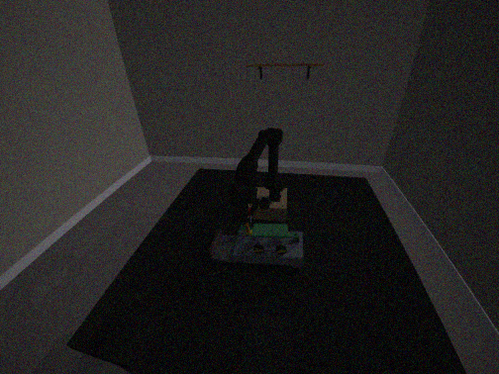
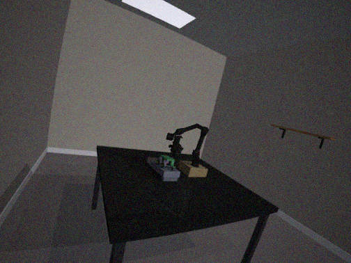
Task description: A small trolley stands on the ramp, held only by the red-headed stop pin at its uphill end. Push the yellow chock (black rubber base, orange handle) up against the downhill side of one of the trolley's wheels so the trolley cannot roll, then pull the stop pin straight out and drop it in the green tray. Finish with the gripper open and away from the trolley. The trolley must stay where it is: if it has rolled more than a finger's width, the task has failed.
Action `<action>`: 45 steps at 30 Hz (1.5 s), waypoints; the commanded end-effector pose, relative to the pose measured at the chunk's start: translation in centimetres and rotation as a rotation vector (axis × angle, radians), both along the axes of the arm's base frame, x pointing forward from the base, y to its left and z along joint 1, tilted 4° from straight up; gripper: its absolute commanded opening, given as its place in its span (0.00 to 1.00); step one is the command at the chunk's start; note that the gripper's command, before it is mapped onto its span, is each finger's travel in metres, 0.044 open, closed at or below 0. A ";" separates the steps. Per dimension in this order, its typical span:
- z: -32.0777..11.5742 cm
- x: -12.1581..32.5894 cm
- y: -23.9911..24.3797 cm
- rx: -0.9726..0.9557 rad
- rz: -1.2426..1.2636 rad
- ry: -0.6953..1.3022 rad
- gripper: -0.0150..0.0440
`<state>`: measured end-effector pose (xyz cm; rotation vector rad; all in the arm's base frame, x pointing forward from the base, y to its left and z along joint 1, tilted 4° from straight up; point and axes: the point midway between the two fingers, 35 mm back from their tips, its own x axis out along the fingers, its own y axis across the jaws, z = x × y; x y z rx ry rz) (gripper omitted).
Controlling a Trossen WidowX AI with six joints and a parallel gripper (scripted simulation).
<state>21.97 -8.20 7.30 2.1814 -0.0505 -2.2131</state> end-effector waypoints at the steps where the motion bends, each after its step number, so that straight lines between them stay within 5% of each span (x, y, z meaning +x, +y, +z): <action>1: -0.6 -0.9 -0.2 -0.011 -0.032 -0.001 0.25; 30: -7.3 -1.1 2.3 0.163 -0.036 -0.001 0.25; 37: -7.3 -1.1 1.9 0.163 -0.036 -0.001 0.57; 45: -7.5 -1.2 1.4 0.162 -0.036 -0.001 0.58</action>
